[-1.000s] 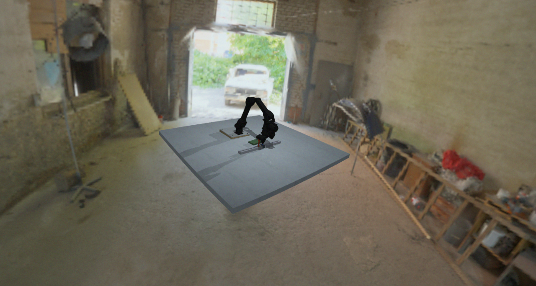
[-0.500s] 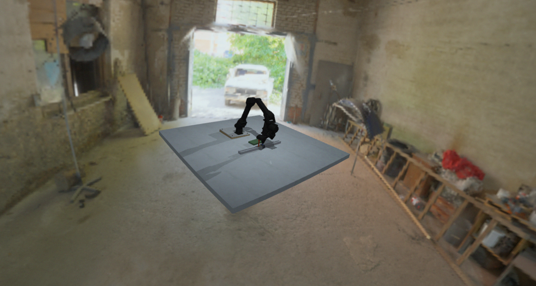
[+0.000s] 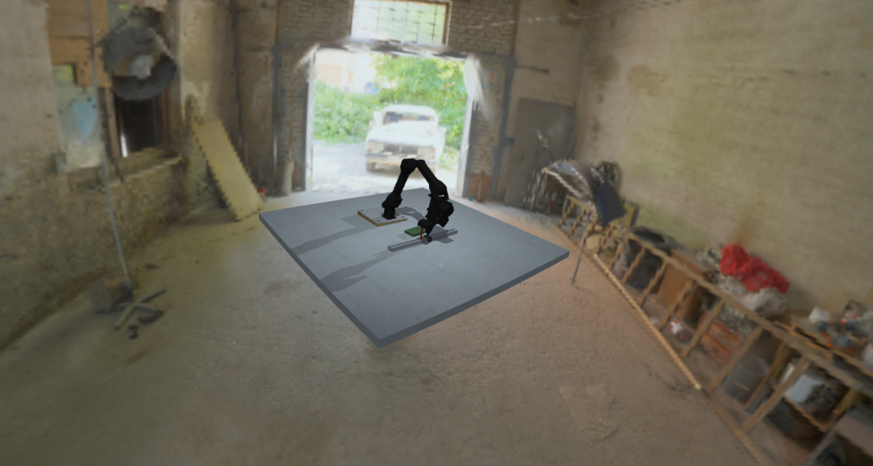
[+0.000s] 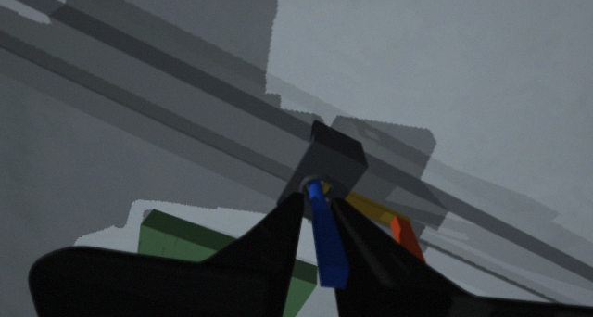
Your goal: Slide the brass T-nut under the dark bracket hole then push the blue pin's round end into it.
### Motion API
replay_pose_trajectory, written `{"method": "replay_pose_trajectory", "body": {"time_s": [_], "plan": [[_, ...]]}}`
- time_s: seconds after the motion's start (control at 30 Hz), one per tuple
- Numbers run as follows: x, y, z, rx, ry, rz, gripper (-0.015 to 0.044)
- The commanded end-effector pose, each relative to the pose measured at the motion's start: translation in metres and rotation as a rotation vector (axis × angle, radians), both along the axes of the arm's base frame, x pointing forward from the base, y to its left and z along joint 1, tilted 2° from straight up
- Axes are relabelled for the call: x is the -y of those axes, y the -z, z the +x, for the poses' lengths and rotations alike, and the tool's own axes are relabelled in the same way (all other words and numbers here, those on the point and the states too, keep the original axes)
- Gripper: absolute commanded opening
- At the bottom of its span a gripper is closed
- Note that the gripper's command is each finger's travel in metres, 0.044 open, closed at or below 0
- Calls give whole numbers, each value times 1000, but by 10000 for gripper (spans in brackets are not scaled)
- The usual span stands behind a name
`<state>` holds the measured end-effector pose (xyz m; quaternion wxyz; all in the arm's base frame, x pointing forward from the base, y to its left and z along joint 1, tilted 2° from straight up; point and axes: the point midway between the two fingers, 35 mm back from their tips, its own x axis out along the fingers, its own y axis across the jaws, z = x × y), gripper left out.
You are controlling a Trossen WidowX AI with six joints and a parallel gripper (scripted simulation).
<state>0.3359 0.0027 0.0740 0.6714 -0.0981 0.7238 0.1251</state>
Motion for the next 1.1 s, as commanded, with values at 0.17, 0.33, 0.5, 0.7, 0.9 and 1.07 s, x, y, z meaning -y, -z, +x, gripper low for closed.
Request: {"method": "replay_pose_trajectory", "body": {"time_s": [0.17, 0.33, 0.5, 0.7, 0.9, 1.07], "plan": [[0, -8, 0, 0, 0, 0, 90], [1, -21, -5, 0, 0, 0, 90], [1, -18, -6, -5, 2, -1, 160], [1, -18, -6, -5, 2, -1, 160], [1, -24, -6, -4, 2, -1, 160], [2, -46, -7, -4, 2, -1, 160]]}}
